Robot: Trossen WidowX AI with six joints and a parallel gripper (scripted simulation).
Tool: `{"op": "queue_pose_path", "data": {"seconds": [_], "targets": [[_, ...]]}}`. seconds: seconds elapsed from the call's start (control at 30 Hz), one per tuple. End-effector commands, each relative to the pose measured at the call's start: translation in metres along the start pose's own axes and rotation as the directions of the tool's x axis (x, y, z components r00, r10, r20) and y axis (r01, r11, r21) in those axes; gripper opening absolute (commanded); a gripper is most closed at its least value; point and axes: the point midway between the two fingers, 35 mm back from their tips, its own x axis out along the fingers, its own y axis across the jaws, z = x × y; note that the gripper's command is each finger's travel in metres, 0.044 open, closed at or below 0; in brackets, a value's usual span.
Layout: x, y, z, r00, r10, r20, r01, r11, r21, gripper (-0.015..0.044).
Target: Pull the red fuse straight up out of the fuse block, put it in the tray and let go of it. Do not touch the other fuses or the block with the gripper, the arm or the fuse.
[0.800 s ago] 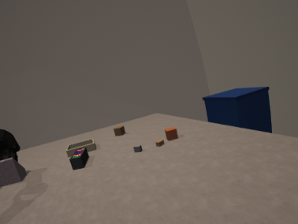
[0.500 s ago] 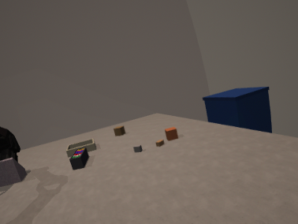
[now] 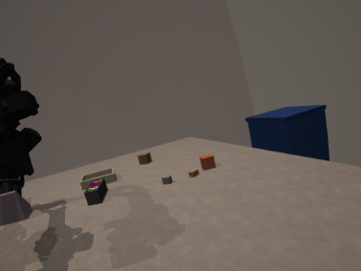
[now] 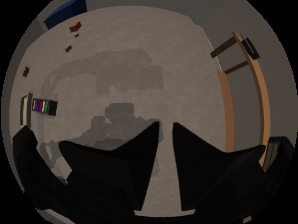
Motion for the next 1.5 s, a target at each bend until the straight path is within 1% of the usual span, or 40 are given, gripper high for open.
{"op": "queue_pose_path", "data": {"seconds": [0.0,0.1,0.23,0.43,0.5,1.47], "targets": [[0.007,0.065,0.030,0.993,0.093,-0.071,-0.092,0.995,0.027,0.0061],[0.012,0.119,0.045,0.977,0.158,-0.140,-0.152,0.987,0.052,0.0061],[0.015,0.192,0.054,0.942,0.230,-0.243,-0.213,0.973,0.093,0.0061],[0.009,0.298,0.041,0.861,0.301,-0.411,-0.255,0.953,0.163,0.0061],[0.007,0.319,0.035,0.839,0.309,-0.447,-0.256,0.950,0.177,0.0061],[0.027,0.322,0.028,0.837,0.310,-0.451,-0.256,0.950,0.178,0.0061]]}}
